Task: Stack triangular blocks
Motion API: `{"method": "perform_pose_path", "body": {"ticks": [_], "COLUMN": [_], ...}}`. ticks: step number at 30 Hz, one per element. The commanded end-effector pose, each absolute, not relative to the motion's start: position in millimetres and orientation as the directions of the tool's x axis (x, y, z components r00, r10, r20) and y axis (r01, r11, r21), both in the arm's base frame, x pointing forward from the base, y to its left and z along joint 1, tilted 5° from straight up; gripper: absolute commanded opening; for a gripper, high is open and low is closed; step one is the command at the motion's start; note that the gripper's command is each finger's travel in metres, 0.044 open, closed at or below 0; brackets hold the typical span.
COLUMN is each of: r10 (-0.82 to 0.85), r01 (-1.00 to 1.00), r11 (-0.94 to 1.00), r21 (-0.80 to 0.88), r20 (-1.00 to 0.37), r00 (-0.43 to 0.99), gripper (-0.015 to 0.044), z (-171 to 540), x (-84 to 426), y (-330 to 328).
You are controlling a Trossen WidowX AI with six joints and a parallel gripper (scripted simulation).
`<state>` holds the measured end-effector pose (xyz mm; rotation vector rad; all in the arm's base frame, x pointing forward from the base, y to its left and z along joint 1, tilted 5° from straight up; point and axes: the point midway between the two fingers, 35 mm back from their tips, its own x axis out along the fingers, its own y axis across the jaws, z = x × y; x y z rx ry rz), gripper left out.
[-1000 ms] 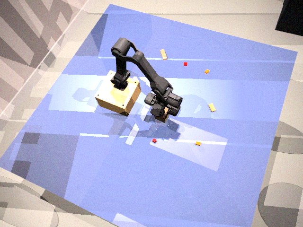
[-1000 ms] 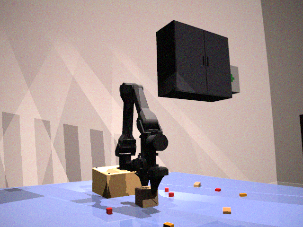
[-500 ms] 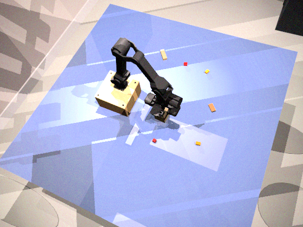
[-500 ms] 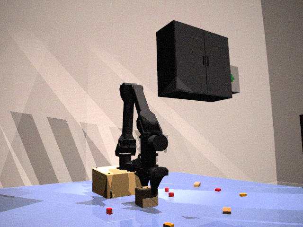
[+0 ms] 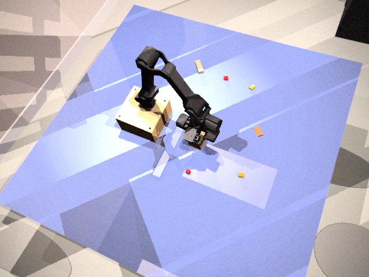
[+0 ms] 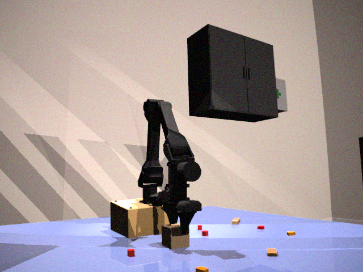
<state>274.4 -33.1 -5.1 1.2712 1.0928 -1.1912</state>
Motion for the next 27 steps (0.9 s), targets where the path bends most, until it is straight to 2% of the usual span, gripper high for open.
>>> {"method": "perform_pose_path", "body": {"ticks": [1, 18, 27], "r10": [-0.026, -0.03, -0.03], "r01": [0.994, 0.994, 0.994], "r11": [-0.049, -0.053, -0.053], "r21": [0.095, 0.095, 0.095], "r20": [-0.995, -0.995, -0.995], "r00": [0.094, 0.094, 0.094], "gripper": [0.0, 0.044, 0.044], "z": [-5.0, -5.1, 6.5], "x": [274.6, 274.4, 275.9], "y": [-32.5, -33.1, -33.0]}}
